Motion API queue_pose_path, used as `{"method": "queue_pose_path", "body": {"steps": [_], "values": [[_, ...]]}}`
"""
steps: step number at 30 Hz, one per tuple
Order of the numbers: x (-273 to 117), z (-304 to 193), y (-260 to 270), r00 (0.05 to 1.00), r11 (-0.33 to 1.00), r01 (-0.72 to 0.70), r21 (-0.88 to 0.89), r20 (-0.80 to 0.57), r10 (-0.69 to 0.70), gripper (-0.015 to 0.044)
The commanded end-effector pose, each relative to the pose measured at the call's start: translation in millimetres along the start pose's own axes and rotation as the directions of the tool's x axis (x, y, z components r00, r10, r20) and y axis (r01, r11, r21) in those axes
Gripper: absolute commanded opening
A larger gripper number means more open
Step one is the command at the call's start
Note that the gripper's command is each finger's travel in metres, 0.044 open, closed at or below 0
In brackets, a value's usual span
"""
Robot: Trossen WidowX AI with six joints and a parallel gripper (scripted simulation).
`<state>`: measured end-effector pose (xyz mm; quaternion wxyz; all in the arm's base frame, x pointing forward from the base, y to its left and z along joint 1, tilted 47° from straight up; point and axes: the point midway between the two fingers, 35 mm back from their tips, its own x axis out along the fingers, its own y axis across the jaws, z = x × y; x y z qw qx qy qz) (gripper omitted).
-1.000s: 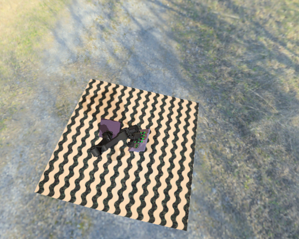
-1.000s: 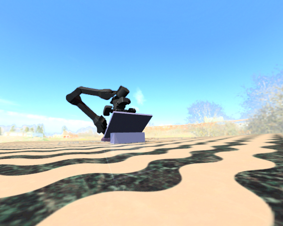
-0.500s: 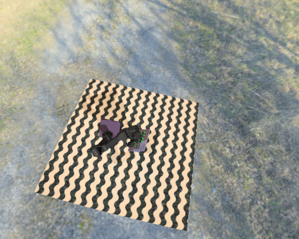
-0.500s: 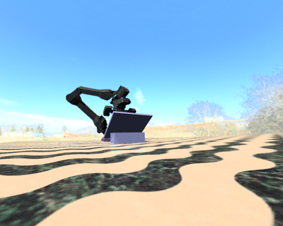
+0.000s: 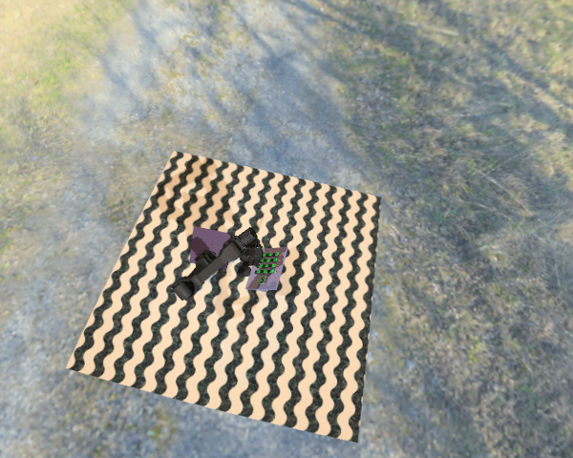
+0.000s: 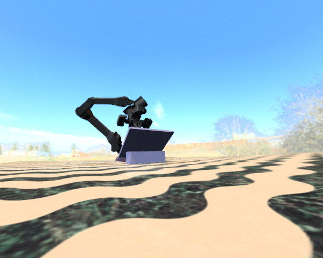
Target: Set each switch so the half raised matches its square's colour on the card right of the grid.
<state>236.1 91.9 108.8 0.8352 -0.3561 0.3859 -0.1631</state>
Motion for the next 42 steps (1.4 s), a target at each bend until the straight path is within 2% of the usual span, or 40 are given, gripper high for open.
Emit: {"method": "queue_pose_path", "body": {"steps": [1, 4, 8, 13, 18, 22, 42], "values": [[-13.0, 0.9, -2.9, 1.0, 1.0, 0.009, 0.005, 0.012, -0.009, 0.0], [-13.7, -2.8, 6.7, 1.0, 1.0, 0.003, -0.01, 0.012, -0.003, 0.0], [-15.5, -27.4, 53.5, 1.0, 0.999, -0.011, -0.045, 0.012, 0.012, 0.0], [-12.3, -56.2, 89.1, 1.0, 1.0, 0.003, 0.007, 0.011, -0.003, 0.0], [-10.1, -57.3, 90.4, 1.0, 1.0, 0.003, 0.009, 0.013, -0.003, 0.0], [21.2, -57.4, 89.9, 0.999, 1.0, 0.004, 0.01, 0.037, -0.005, 0.0], [43.7, -57.0, 89.3, 0.999, 1.0, 0.006, 0.01, 0.04, -0.007, 0.0]]}}
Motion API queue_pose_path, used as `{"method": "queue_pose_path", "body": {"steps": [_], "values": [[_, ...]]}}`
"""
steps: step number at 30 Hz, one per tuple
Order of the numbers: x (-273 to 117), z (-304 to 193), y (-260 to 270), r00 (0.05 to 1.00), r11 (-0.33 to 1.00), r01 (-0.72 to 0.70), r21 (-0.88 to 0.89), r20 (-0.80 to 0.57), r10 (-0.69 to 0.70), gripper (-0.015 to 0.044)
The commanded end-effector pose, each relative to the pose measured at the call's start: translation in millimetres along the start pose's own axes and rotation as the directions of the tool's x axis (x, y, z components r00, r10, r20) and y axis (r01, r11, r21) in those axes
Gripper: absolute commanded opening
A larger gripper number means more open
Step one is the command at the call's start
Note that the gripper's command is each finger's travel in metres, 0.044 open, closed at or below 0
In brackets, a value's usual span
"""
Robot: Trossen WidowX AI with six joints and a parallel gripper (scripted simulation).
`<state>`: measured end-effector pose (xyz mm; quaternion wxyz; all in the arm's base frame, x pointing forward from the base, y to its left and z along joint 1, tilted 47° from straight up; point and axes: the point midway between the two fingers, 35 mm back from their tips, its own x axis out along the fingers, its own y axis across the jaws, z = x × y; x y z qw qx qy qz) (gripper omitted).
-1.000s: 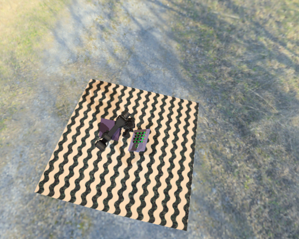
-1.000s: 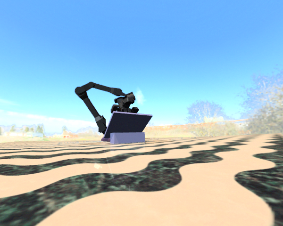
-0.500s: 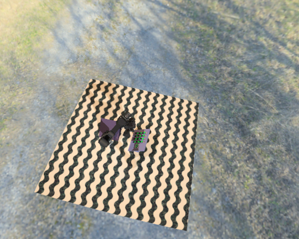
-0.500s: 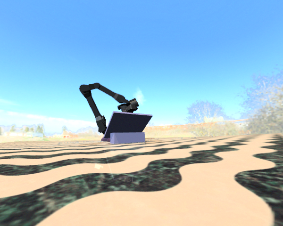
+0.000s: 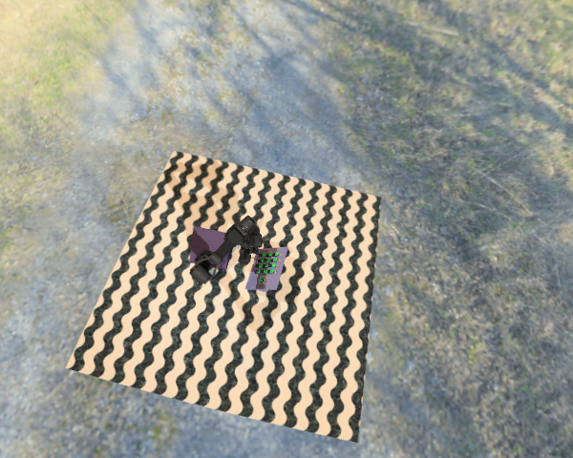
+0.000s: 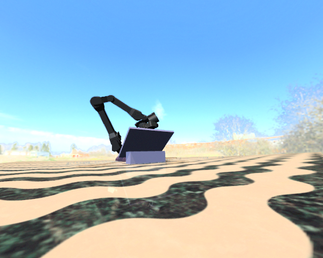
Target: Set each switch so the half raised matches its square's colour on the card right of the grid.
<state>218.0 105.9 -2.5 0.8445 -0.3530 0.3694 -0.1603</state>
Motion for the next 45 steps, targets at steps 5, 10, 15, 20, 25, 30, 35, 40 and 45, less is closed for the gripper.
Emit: {"method": "queue_pose_path", "body": {"steps": [5, 10, 15, 20, 25, 30, 35, 40, 45], "values": [[7.8, -0.1, -0.8, 1.0, 1.0, 0.005, -0.005, 0.004, -0.005, 0.0], [7.8, -0.1, -0.8, 1.0, 1.0, 0.005, -0.005, 0.004, -0.005, 0.0], [7.8, -0.1, -0.8, 1.0, 1.0, 0.005, -0.005, 0.004, -0.005, 0.0], [7.8, -0.1, -0.8, 1.0, 1.0, 0.005, -0.005, 0.004, -0.005, 0.0], [8.2, -0.1, -0.8, 1.0, 1.0, 0.005, -0.005, 0.004, -0.005, 0.0], [8.8, -0.1, -0.8, 1.0, 1.0, 0.005, -0.005, 0.004, -0.005, 0.0], [9.5, -0.1, -0.9, 1.0, 1.0, 0.005, -0.005, 0.005, -0.005, 0.0], [10.2, -0.1, -0.9, 1.0, 1.0, 0.005, -0.005, 0.005, -0.005, 0.0], [10.8, -0.1, -0.9, 1.0, 1.0, 0.005, -0.005, 0.005, -0.005, 0.0]]}}
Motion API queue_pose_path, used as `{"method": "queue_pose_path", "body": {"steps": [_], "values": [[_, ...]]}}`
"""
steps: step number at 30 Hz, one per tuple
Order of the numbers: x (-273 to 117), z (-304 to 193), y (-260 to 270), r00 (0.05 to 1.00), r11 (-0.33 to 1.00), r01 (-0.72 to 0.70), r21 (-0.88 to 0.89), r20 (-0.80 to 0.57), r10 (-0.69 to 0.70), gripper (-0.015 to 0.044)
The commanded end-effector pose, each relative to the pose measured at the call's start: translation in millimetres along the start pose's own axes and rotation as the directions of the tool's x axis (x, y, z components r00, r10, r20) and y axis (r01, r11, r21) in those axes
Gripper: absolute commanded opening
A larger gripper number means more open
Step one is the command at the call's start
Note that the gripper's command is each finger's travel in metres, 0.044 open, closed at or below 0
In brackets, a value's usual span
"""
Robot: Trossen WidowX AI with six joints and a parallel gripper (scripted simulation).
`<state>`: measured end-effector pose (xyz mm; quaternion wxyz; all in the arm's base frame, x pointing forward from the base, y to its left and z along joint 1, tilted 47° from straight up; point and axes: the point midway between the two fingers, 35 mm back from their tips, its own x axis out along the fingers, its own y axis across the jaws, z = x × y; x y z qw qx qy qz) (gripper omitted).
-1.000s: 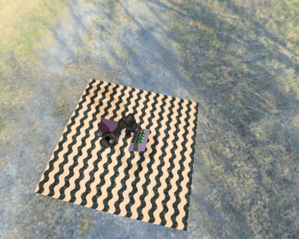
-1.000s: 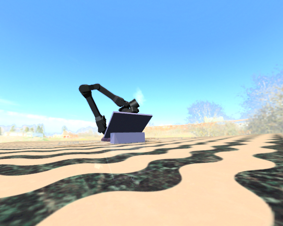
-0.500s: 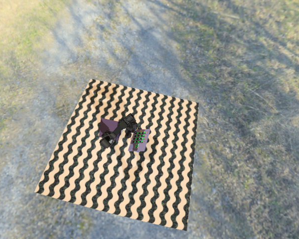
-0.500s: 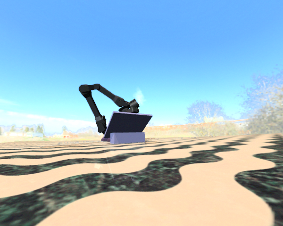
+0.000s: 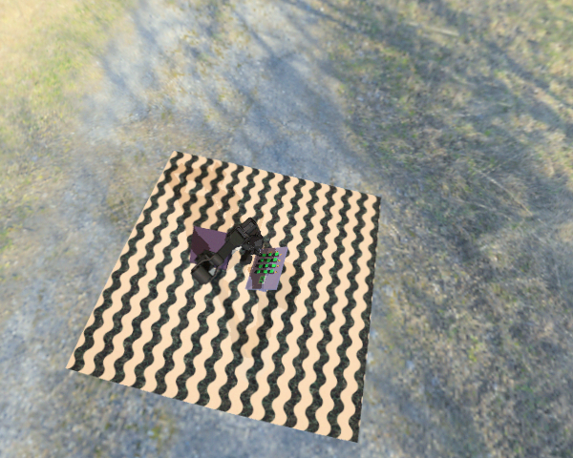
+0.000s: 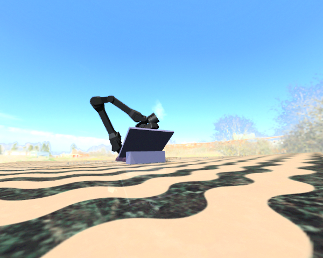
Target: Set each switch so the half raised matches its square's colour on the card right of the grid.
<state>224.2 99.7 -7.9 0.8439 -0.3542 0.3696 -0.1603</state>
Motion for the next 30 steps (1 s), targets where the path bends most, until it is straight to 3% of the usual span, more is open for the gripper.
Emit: {"method": "queue_pose_path", "body": {"steps": [1, 22, 30], "values": [[0.7, 0.8, -0.4, 1.0, 1.0, 0.004, -0.002, 0.005, -0.004, 0.0], [1.3, 0.3, 0.4, 1.0, 1.0, -0.001, 0.001, 0.0, 0.001, 0.0], [-61.9, 2.5, 0.6, 1.0, 1.0, 0.001, -0.003, -0.024, -0.001, 0.0]]}}
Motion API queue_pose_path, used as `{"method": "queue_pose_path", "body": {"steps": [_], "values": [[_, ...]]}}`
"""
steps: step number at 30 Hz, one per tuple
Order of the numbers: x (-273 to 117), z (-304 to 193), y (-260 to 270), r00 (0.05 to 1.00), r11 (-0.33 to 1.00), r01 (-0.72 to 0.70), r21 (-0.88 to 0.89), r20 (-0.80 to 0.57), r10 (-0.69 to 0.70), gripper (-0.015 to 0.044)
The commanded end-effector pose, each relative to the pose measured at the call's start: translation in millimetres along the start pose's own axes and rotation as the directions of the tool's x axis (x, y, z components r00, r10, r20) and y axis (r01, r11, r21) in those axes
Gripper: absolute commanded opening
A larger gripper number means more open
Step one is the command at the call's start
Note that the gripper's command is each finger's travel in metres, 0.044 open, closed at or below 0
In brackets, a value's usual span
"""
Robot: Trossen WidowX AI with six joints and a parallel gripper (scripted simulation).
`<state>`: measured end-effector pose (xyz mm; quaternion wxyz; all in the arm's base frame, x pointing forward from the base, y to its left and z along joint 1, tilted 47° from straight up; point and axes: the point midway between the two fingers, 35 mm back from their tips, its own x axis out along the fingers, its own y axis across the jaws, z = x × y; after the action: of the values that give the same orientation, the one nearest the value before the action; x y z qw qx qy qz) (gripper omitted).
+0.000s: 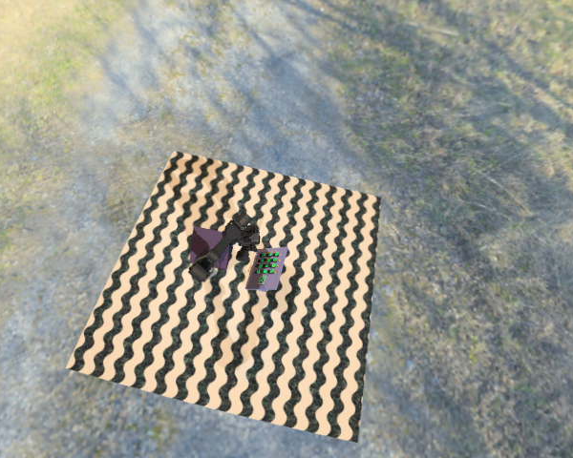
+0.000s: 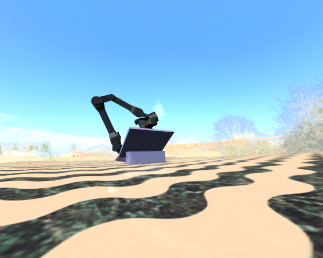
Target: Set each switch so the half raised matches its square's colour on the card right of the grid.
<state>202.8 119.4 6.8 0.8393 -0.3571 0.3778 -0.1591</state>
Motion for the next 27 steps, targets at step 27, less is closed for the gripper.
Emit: {"method": "queue_pose_path", "body": {"steps": [27], "values": [[5.5, 0.3, -64.8, 1.0, 1.0, 0.01, 0.005, 0.019, -0.01, 0.0]]}}
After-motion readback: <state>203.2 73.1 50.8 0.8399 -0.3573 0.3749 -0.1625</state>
